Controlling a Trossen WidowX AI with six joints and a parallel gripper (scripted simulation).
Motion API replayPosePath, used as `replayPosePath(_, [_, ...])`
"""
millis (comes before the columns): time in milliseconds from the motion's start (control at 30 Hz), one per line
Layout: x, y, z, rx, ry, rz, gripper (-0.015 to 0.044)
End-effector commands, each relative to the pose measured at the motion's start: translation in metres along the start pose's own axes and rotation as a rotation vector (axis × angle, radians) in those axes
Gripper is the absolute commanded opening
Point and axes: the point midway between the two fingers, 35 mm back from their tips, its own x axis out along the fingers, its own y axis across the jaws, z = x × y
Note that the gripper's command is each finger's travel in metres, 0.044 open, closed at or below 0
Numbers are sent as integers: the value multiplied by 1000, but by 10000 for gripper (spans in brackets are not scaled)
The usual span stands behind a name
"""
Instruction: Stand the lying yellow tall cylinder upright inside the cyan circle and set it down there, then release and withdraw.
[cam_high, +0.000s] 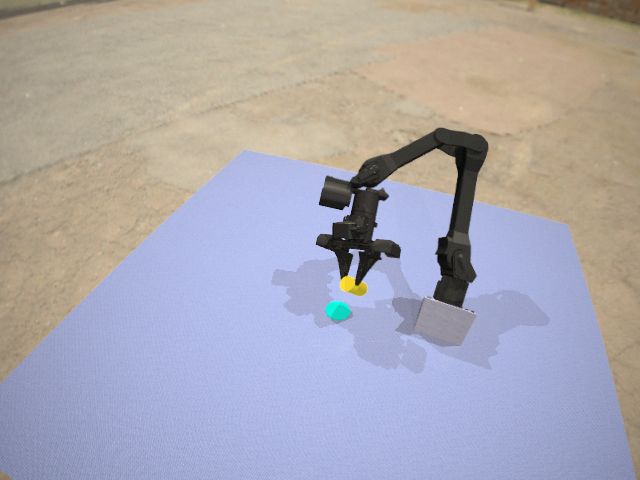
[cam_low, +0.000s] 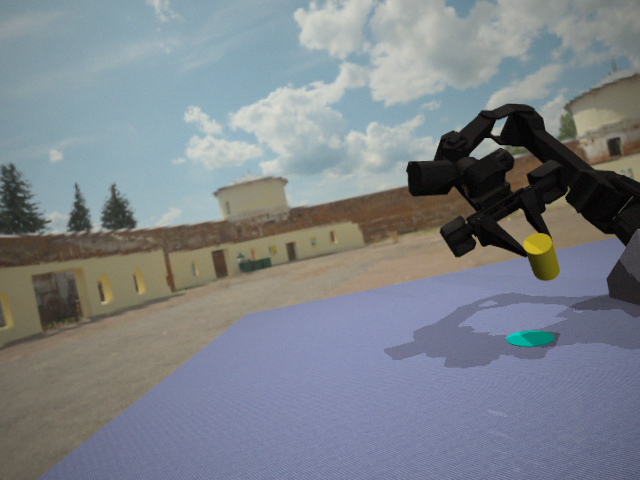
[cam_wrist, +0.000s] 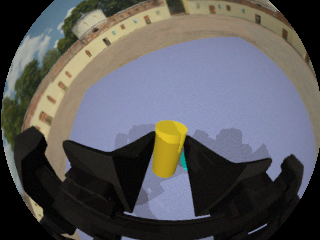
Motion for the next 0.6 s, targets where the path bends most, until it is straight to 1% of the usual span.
replayPosePath(0, [-1,1,1,-11,-39,3,105])
replayPosePath(567, [-3,0,1,-39,-165,-5,105])
